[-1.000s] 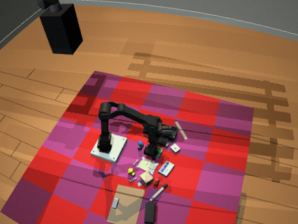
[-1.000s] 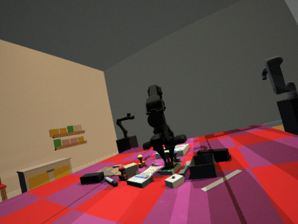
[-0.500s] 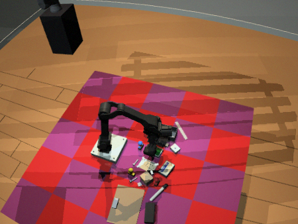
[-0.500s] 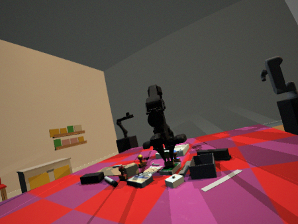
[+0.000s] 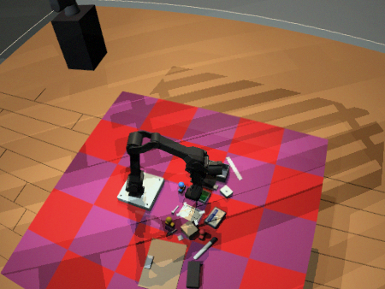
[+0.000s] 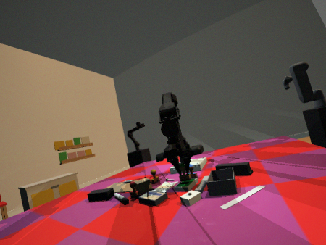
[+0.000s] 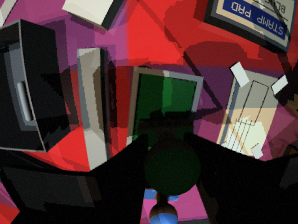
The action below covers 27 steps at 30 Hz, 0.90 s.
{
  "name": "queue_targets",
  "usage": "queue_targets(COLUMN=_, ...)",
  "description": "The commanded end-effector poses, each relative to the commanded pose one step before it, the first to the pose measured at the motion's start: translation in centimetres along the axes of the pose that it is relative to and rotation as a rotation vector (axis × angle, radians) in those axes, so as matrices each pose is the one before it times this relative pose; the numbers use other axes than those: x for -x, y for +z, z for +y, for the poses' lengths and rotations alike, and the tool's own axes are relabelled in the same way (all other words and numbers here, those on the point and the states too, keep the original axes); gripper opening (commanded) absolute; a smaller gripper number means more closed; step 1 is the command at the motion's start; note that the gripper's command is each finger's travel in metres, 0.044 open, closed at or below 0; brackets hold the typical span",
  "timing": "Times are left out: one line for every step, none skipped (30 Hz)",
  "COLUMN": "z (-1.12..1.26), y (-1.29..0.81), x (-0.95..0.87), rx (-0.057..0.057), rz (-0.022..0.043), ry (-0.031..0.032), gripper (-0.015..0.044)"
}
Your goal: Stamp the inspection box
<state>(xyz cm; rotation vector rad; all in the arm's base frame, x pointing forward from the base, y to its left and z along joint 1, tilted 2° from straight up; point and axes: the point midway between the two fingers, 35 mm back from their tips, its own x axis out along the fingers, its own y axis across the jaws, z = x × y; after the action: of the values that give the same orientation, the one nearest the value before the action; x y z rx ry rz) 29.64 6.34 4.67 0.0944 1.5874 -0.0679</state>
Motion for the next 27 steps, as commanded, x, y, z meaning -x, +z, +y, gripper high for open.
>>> queue_targets(z=0.128, y=0.231, x=0.788, rx=-0.0001, rz=-0.00665, ry=0.0055, gripper=0.0)
queue_targets(z=0.005, y=0.009, x=0.159, rx=0.0, rz=-0.00001, ry=0.0, gripper=0.0)
queue_targets(z=0.005, y=0.008, x=0.159, rx=0.0, rz=-0.00001, ry=0.0, gripper=0.0)
queue_targets(z=0.005, y=0.007, x=0.16, rx=0.0, rz=-0.00001, ry=0.0, gripper=0.0)
queue_targets(z=0.004, y=0.006, x=0.16, rx=0.0, rz=-0.00001, ry=0.0, gripper=0.0)
queue_targets(z=0.004, y=0.005, x=0.16, rx=0.0, rz=-0.00001, ry=0.0, gripper=0.0)
queue_targets(z=0.004, y=0.004, x=0.16, rx=0.0, rz=-0.00001, ry=0.0, gripper=0.0)
queue_targets(z=0.003, y=0.003, x=0.16, rx=0.0, rz=-0.00001, ry=0.0, gripper=0.0)
queue_targets(z=0.003, y=0.002, x=0.161, rx=0.0, rz=-0.00001, ry=0.0, gripper=0.0)
queue_targets(z=0.003, y=0.001, x=0.161, rx=0.0, rz=-0.00001, ry=0.0, gripper=0.0)
queue_targets(z=0.002, y=0.0, x=0.161, rx=0.0, rz=-0.00001, ry=0.0, gripper=0.0)
queue_targets(z=0.002, y=-0.001, x=0.161, rx=0.0, rz=0.0, ry=0.0, gripper=0.0)
queue_targets(z=0.002, y=-0.002, x=0.161, rx=0.0, rz=0.0, ry=0.0, gripper=0.0)
queue_targets(z=0.002, y=-0.002, x=0.162, rx=0.0, rz=0.0, ry=0.0, gripper=0.0)
queue_targets(z=0.001, y=-0.003, x=0.162, rx=0.0, rz=0.0, ry=0.0, gripper=0.0)
queue_targets(z=0.001, y=-0.004, x=0.162, rx=0.0, rz=0.0, ry=0.0, gripper=0.0)
queue_targets(z=0.001, y=-0.005, x=0.162, rx=0.0, rz=0.0, ry=0.0, gripper=0.0)
queue_targets(z=0.0, y=-0.006, x=0.162, rx=0.0, rz=0.0, ry=0.0, gripper=0.0)
queue_targets(z=0.0, y=-0.007, x=0.162, rx=0.0, rz=0.0, ry=0.0, gripper=0.0)
queue_targets(z=0.0, y=-0.008, x=0.162, rx=0.0, rz=0.0, ry=0.0, gripper=0.0)
queue_targets(z=0.0, y=-0.009, x=0.163, rx=0.0, rz=0.0, ry=0.0, gripper=0.0)
queue_targets(z=-0.001, y=-0.01, x=0.163, rx=0.0, rz=0.00001, ry=0.0, gripper=0.0)
queue_targets(z=-0.001, y=-0.011, x=0.163, rx=0.0, rz=0.00001, ry=0.0, gripper=0.0)
queue_targets(z=-0.001, y=-0.012, x=0.163, rx=0.0, rz=0.00001, ry=0.0, gripper=0.0)
queue_targets(z=-0.001, y=-0.011, x=0.132, rx=0.0, rz=0.00001, ry=0.0, gripper=0.0)
queue_targets(z=-0.001, y=-0.007, x=0.08, rx=0.0, rz=0.0, ry=0.0, gripper=0.0)
queue_targets(z=0.0, y=-0.002, x=0.027, rx=0.0, rz=0.0, ry=0.0, gripper=0.0)
